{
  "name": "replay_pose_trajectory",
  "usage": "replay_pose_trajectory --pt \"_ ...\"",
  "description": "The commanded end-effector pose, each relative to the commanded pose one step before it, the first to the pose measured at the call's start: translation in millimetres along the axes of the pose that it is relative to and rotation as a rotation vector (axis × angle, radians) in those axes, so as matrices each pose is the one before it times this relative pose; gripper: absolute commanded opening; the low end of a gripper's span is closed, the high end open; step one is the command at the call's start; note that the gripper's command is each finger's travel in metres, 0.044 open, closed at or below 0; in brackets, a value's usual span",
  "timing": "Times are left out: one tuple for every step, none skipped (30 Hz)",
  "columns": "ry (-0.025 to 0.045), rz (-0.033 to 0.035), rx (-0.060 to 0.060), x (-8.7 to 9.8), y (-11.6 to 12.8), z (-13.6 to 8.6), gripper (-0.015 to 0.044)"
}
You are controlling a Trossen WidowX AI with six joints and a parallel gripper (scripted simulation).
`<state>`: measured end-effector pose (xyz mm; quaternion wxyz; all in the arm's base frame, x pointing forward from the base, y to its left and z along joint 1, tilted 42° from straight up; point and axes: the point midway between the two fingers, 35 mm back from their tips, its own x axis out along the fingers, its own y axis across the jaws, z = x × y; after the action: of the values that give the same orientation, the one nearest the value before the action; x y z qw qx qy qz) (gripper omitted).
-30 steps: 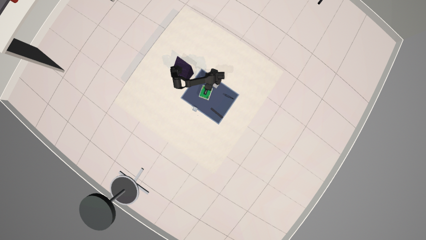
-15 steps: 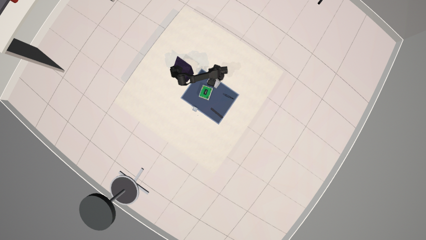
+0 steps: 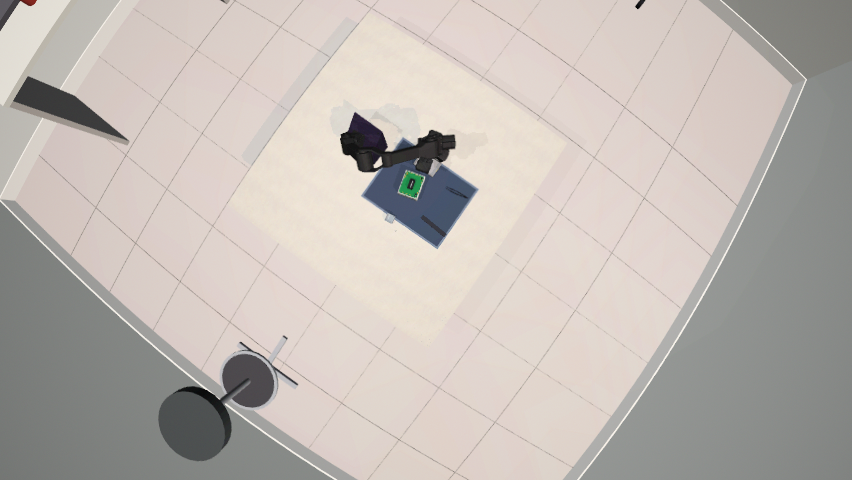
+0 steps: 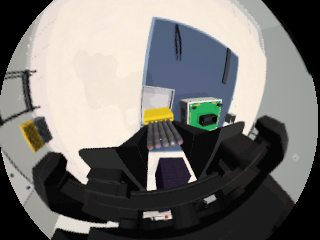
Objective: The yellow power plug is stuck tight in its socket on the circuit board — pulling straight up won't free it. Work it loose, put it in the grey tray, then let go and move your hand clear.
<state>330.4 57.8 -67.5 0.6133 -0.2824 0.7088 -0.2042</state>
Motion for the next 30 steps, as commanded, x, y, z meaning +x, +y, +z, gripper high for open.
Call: replay_pose_trajectory --pt "0.00372 -0.00567 -0.0039 15.44 -1.06 -1.6 0.0" --pt "0.0 0.0 0.0 0.0 0.0 0.0 0.0" --pt "0.0 0.0 0.0 0.0 0.0 0.0 0.0" --pt "0.0 0.0 0.0 0.0 0.0 0.0 0.0" --pt "-0.00001 0.00001 0.0 0.28 0.0 0.03 0.0" --pt "-0.00002 0.00001 0.0 0.56 0.01 0.05 0.0" --pt "-0.00002 0.00002 0.0 0.82 0.01 0.08 0.0" --pt "-0.00003 0.00002 0.0 1.08 0.01 0.1 0.0" --pt "-0.00004 0.00002 0.0 1.34 0.02 0.12 0.0" --pt "-0.00004 0.00002 0.0 1.56 0.02 0.13 0.0" --pt "-0.00004 0.00002 0.0 1.65 0.01 0.13 0.0" --pt "-0.00004 0.00001 0.0 1.66 0.01 0.12 0.0" --pt "-0.00003 0.00001 0.0 1.66 0.01 0.11 0.0" --pt "-0.00003 0.0 0.0 1.66 0.01 0.1 0.0" --pt "-0.00003 -0.00001 0.0 1.66 0.01 0.09 0.0" --pt "-0.00003 -0.00001 0.0 1.66 0.0 0.08 0.0" --pt "-0.00002 -0.00002 0.0 1.66 0.0 0.08 0.0" --pt "-0.00002 -0.00002 0.0 1.65 0.0 0.07 0.0" --pt "-0.00002 -0.00003 0.0 1.65 0.0 0.06 0.0" --pt "-0.00001 -0.00004 0.0 1.65 -0.01 0.05 0.0" --pt "-0.00001 -0.00004 0.0 1.65 -0.01 0.04 0.0" --pt "-0.00001 -0.00005 0.0 1.65 -0.01 0.03 0.0" --pt "0.0 -0.00005 0.0 1.64 -0.01 0.02 0.0" --pt "0.0 -0.00006 0.0 1.64 -0.01 0.01 0.0" --pt "0.0 -0.00006 0.0 1.64 -0.02 0.01 0.0" --pt "0.00001 -0.00007 0.0 1.64 -0.02 0.0 0.0" --pt "0.00001 -0.00008 0.0 1.64 -0.02 -0.01 0.0" --pt "0.00001 -0.00008 0.0 1.63 -0.02 -0.02 0.0" --pt "0.00002 -0.00009 0.0 1.63 -0.02 -0.03 0.0" --pt "0.00002 -0.00009 0.0 1.63 -0.03 -0.04 0.0"
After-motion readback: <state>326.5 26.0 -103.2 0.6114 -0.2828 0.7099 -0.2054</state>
